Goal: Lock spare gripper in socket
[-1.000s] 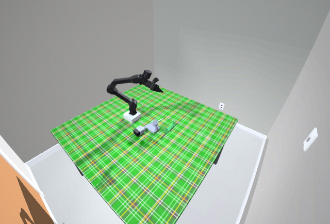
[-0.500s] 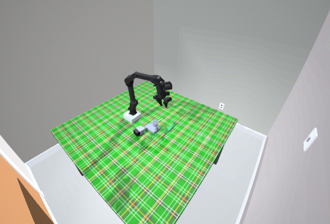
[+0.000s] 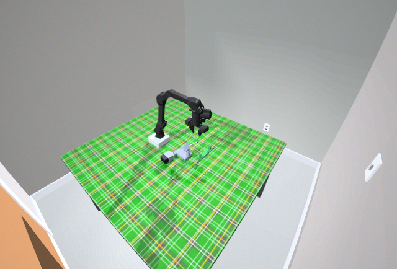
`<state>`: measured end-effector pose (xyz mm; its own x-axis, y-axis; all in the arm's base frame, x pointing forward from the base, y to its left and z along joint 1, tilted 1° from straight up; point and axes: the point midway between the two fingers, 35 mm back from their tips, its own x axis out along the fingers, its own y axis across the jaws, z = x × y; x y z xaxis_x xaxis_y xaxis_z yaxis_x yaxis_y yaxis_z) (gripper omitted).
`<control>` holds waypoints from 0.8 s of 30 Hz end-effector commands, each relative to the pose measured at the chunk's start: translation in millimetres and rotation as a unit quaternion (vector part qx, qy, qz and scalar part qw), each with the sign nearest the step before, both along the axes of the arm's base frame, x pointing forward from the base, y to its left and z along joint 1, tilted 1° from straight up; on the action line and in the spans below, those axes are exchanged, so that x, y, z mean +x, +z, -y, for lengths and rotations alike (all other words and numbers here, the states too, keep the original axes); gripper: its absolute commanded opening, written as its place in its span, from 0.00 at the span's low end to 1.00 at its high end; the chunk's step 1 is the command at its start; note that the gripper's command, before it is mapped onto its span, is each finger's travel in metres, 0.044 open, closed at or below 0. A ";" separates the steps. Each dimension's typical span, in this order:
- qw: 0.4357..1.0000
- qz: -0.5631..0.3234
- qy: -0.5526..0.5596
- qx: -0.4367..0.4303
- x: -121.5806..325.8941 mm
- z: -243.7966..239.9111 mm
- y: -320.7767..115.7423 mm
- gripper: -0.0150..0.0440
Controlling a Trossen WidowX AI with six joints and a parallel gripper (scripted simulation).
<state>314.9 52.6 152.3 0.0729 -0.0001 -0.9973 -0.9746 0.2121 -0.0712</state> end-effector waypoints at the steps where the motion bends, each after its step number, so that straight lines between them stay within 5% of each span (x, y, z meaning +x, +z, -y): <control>1: 1.000 -0.015 0.000 0.000 -3.6 5.3 -34.5 0.76; 24: 1.000 -0.015 -0.001 0.000 -2.6 6.1 -76.7 0.76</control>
